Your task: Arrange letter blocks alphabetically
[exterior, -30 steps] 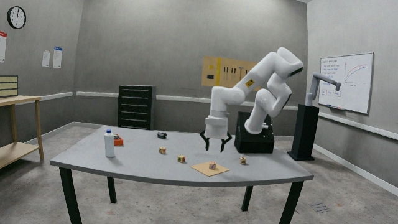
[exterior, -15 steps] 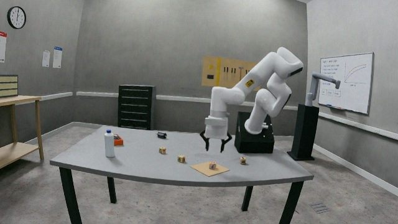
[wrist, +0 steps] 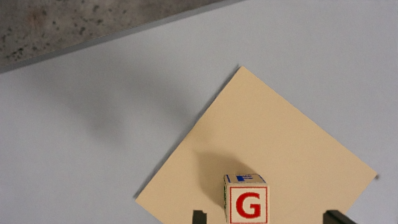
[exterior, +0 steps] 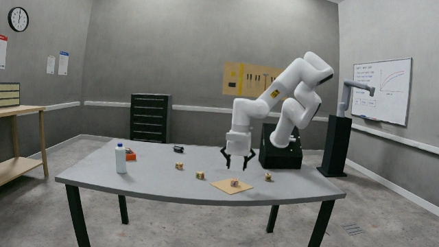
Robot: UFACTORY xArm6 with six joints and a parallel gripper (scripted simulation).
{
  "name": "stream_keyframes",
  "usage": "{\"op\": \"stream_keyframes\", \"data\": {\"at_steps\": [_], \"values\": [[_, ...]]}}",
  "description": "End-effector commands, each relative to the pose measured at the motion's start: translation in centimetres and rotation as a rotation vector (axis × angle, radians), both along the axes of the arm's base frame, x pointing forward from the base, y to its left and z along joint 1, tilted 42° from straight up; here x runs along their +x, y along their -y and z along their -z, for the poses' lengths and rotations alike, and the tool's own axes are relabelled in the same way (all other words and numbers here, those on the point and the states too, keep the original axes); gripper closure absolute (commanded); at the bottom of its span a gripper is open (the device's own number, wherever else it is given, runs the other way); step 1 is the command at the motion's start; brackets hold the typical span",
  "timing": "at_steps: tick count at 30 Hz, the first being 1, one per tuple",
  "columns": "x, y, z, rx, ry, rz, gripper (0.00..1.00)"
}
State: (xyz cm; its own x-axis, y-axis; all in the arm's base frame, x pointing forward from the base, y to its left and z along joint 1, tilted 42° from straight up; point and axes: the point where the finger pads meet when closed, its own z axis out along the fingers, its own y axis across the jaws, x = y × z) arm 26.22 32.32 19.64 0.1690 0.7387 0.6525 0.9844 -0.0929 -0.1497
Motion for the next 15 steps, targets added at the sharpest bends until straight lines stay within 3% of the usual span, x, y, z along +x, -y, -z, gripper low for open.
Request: {"op": "stream_keyframes", "data": {"at_steps": [1, 15], "values": [[0.1, -0.4, 0.3, 0.002, 0.002, 0.001, 0.31], [0.0, -1.7, 1.8, 0.002, 0.002, 0.001, 0.31]]}}
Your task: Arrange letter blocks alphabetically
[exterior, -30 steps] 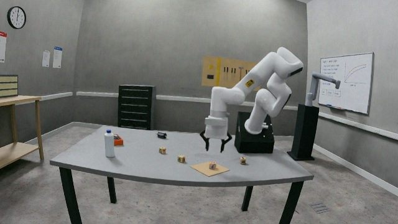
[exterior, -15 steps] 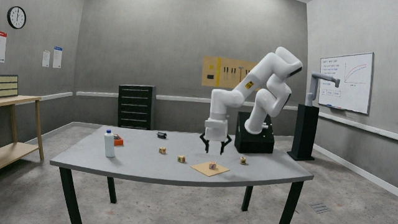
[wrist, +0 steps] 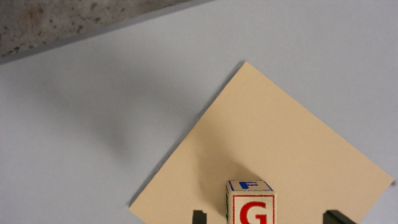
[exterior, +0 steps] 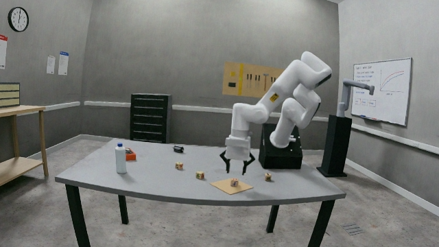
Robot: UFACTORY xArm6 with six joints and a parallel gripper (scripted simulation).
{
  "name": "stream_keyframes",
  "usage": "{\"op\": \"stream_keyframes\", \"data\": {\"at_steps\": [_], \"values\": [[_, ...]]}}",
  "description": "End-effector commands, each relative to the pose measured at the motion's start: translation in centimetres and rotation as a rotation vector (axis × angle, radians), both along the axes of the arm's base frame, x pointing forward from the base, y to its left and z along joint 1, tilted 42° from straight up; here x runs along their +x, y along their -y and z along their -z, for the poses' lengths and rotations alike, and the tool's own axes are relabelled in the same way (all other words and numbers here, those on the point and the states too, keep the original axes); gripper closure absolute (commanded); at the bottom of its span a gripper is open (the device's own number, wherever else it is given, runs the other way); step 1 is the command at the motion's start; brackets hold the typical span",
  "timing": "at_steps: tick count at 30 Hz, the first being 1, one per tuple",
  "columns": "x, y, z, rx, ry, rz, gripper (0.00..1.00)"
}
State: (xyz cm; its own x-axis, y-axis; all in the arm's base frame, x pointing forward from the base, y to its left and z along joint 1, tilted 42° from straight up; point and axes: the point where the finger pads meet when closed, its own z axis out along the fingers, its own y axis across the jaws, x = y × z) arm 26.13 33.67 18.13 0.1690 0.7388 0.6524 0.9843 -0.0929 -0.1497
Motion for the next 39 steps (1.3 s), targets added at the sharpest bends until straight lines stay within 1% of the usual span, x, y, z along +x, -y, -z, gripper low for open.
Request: {"op": "stream_keyframes", "data": {"at_steps": [1, 8, 17, 39], "values": [[0.1, -0.5, 0.4, 0.002, 0.002, 0.001, 0.31], [0.0, -1.0, 1.0, 0.002, 0.002, 0.001, 0.31], [0.0, -1.3, 1.3, 0.002, 0.002, 0.001, 0.31], [0.0, -1.4, 1.4, 0.002, 0.002, 0.001, 0.31]]}}
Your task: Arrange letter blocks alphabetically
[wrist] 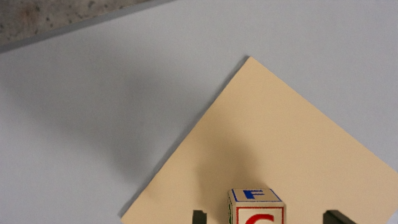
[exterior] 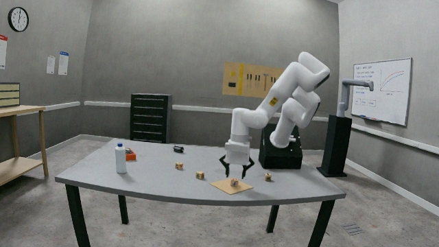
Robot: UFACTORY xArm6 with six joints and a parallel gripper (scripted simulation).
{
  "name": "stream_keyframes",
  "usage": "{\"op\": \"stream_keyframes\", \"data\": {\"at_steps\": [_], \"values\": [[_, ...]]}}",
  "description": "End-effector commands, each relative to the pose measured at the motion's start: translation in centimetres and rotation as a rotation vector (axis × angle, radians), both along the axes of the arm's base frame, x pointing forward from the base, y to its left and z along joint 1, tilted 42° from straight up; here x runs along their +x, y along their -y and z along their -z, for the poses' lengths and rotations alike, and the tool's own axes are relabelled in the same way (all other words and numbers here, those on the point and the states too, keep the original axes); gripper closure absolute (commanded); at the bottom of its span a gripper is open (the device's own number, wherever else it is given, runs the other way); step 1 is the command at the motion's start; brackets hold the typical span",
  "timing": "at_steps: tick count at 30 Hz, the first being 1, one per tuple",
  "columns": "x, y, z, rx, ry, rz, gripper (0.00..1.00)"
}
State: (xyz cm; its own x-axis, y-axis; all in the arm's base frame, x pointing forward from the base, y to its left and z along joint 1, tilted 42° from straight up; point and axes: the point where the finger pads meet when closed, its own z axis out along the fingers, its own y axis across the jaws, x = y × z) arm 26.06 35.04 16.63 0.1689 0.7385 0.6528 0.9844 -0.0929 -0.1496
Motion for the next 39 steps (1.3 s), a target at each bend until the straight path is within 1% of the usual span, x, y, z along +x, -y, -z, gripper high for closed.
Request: {"op": "stream_keyframes", "data": {"at_steps": [1, 7, 20, 39], "values": [[0.1, -0.1, 0.0, 0.002, 0.002, 0.001, 0.31], [0.0, -0.4, 0.3, 0.002, 0.002, 0.001, 0.31], [-0.1, -2.1, 2.2, 0.002, 0.002, 0.001, 0.31], [-0.1, -2.4, 2.5, 0.002, 0.002, 0.001, 0.31]]}}
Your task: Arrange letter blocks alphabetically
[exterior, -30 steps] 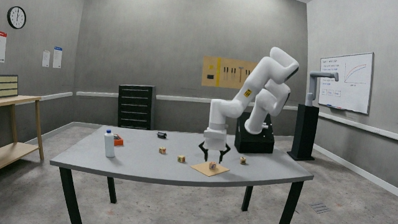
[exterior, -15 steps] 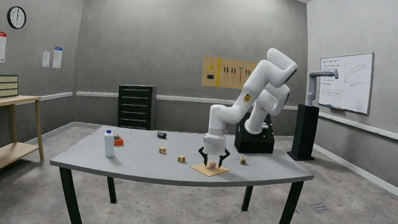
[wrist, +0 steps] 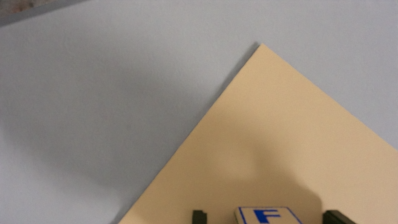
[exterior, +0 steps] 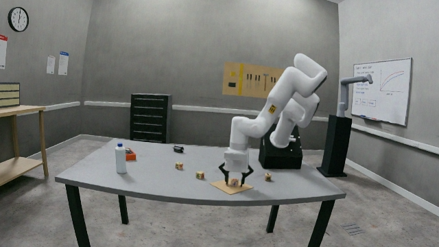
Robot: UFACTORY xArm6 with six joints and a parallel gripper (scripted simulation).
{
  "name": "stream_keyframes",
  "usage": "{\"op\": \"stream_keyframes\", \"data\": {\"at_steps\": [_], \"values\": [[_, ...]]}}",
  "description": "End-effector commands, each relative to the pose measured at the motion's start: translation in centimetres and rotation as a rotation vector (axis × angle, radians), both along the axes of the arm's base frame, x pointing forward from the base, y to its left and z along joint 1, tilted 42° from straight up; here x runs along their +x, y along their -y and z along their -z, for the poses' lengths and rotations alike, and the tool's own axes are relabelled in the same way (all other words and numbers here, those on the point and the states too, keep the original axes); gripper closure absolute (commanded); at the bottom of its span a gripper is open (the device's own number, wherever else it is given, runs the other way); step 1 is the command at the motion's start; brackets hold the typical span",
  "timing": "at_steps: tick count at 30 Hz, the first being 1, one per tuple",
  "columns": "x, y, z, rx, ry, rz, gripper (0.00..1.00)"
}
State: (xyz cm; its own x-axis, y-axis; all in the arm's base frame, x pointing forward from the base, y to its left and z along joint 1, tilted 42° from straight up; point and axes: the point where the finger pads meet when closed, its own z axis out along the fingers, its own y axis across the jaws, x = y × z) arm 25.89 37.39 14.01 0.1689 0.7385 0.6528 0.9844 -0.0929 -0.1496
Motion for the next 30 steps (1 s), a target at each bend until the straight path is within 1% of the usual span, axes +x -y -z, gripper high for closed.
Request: {"op": "stream_keyframes", "data": {"at_steps": [1, 25, 26, 30], "values": [[0.08, -0.02, -0.1, 0.002, 0.002, 0.001, 0.31], [0.08, -0.02, -0.1, 0.002, 0.002, 0.001, 0.31], [0.08, -0.02, -0.1, 0.002, 0.002, 0.001, 0.52], [0.08, -0.02, -0.1, 0.002, 0.002, 0.001, 0.52]]}}
